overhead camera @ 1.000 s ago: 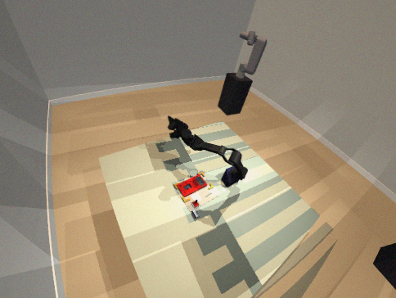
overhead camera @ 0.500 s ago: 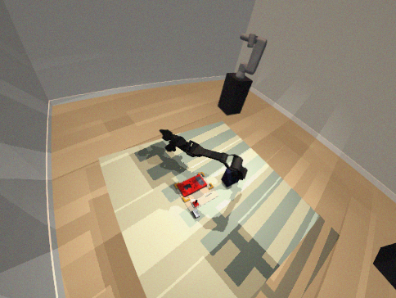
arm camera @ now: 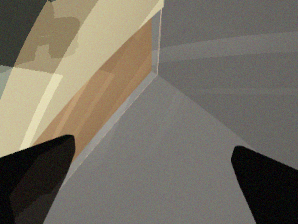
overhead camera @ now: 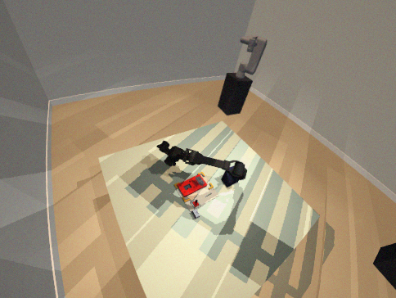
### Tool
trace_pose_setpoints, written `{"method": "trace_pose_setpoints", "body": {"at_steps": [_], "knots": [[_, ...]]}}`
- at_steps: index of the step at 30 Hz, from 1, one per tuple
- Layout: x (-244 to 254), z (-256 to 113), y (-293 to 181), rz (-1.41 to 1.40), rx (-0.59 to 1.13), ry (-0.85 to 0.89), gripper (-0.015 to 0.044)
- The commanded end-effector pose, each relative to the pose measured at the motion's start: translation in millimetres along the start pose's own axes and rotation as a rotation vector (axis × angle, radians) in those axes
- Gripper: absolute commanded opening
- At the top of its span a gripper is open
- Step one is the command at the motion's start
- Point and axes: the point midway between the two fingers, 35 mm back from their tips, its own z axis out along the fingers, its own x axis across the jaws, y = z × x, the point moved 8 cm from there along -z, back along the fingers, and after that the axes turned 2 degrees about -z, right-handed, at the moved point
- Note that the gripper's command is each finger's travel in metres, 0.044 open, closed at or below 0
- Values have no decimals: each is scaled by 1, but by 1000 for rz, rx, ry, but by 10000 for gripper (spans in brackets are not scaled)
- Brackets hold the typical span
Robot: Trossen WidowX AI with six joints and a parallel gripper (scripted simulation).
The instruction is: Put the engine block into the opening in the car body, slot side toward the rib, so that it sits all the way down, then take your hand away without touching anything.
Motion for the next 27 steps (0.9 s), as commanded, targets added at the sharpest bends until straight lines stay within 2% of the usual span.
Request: {"method": "trace_pose_setpoints", "body": {"at_steps": [1,14,27], "knots": [[-2,-13,19,62,-68,55,440],[14,-55,79,280,-221,346,440],[34,-111,130,510,-262,683,440]]}}
